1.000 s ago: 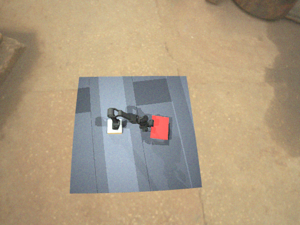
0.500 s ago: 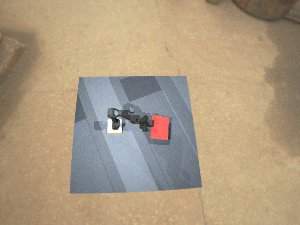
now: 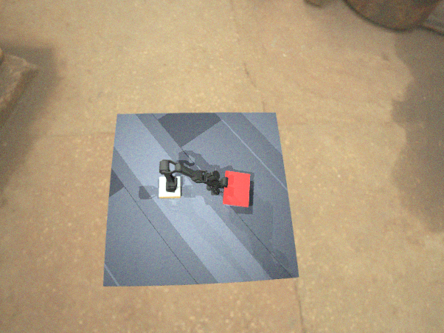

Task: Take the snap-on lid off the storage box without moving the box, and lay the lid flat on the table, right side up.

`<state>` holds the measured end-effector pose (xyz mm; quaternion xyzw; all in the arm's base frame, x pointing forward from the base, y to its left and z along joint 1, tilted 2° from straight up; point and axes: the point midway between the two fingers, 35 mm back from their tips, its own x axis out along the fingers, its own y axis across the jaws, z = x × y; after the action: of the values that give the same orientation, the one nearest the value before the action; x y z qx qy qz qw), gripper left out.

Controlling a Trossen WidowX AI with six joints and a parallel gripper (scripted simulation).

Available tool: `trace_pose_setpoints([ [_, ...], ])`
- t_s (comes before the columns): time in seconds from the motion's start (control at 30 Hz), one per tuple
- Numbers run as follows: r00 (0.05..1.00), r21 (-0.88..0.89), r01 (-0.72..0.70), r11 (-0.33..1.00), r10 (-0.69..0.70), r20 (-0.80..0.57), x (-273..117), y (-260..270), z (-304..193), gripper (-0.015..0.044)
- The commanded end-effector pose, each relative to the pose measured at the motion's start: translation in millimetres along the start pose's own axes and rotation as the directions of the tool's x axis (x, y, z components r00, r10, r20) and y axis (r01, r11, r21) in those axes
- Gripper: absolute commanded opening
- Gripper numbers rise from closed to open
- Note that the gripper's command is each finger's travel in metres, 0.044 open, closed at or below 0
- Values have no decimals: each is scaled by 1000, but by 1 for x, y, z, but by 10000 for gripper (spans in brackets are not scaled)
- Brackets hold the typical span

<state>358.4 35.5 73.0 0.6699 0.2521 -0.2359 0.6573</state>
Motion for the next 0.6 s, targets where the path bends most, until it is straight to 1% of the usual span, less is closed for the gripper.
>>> trace_pose_setpoints([
  [0.0, 1000, -1, -1, 1000, 1, -1, 0, 0, 0, 0],
  [0.57, 1000, -1, -1, 1000, 1, -1, 1, 1, 0, 0],
])
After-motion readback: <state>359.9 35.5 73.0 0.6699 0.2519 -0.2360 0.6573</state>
